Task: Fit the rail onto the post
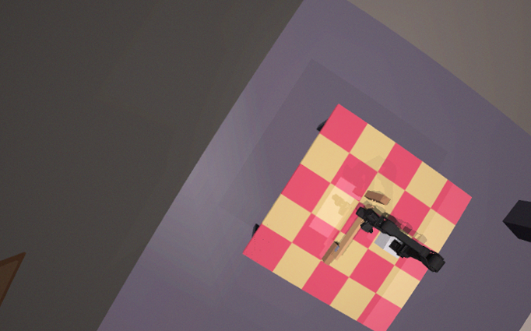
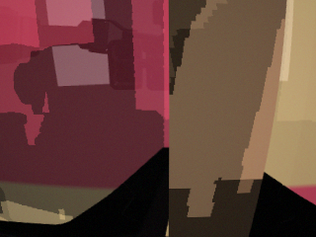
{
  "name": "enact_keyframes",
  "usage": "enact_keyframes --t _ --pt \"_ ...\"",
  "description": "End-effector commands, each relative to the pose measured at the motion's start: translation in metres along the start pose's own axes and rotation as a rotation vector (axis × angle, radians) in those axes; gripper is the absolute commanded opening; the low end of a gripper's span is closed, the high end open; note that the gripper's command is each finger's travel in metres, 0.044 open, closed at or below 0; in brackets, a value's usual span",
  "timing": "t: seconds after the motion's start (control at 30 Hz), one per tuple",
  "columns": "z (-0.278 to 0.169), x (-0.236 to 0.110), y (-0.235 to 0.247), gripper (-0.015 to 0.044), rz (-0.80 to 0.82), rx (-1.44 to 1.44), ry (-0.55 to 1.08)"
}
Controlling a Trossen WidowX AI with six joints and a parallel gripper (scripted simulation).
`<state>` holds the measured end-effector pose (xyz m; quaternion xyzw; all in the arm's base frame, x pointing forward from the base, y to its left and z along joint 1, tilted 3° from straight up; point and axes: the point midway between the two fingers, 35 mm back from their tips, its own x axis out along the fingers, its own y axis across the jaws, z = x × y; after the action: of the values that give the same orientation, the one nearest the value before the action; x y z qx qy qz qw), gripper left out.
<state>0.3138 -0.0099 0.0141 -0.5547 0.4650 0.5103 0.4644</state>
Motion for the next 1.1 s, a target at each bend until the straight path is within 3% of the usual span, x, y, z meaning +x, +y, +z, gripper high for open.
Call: enact_keyframes --t 0.0,1.07 --pt "-0.0028 0.0001 -0.0004 0.0000 -0.002 -0.002 0.004" --pt "-0.0125 -0.0034 -0.0009 0.0000 -0.002 -0.002 0.005"
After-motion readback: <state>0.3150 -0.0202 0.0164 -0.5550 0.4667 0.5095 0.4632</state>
